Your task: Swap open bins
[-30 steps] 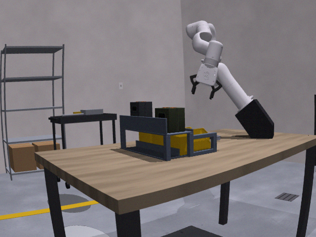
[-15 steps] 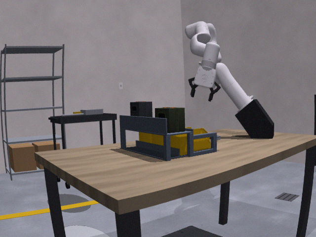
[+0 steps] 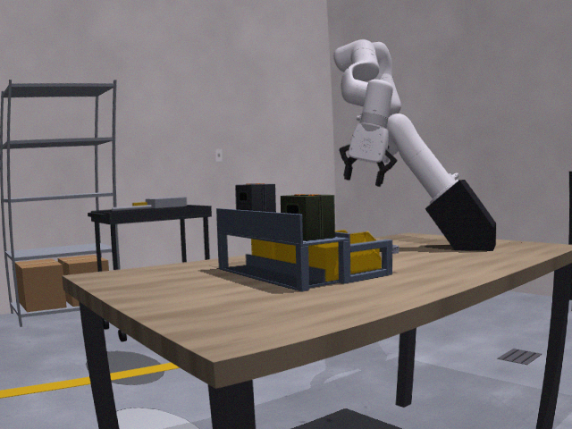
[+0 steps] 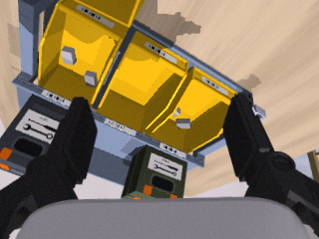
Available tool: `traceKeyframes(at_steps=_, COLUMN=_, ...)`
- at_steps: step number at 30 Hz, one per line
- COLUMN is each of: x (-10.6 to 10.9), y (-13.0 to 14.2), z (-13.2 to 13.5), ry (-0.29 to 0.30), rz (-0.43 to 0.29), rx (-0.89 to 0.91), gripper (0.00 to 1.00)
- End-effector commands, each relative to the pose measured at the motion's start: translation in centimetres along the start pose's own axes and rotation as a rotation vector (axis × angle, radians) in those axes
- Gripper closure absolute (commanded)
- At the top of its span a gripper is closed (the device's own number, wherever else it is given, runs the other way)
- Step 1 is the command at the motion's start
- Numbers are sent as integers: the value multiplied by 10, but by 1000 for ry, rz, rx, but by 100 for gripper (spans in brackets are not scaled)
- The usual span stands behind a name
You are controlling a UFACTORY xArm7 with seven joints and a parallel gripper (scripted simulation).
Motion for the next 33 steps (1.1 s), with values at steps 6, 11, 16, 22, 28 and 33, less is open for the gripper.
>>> traceKeyframes(at_steps=6, x=-7, y=-6, z=-4, ry=28, rz=20, rx=-59, gripper=0)
traceKeyframes(at_steps=11, x=-7, y=-6, z=-4, ry=28, rz=20, rx=-59, gripper=0)
traceKeyframes(at_steps=16, x=-13, y=-11, z=-6, ry=49, rz=37, rx=-105, gripper=0)
traceKeyframes(at_steps=22, x=-16, y=-14, z=-7, ry=59, rz=45, rx=-126, gripper=0)
traceKeyframes(at_steps=28, x=-19, y=-16, z=-9, ry=68, rz=53, rx=-147, gripper=0)
traceKeyframes(at_steps=33, x=-21, y=-18, z=-10, ry=77, rz=61, rx=-168, gripper=0)
Point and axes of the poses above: the point where the finger pads meet when closed, its own x axis back along the fingers, its own z axis across the jaws, y = z × x, the point moved 1 cm from there along x, back along the fingers, and after that the axes turned 2 degrees about x, right-handed, at the moved point
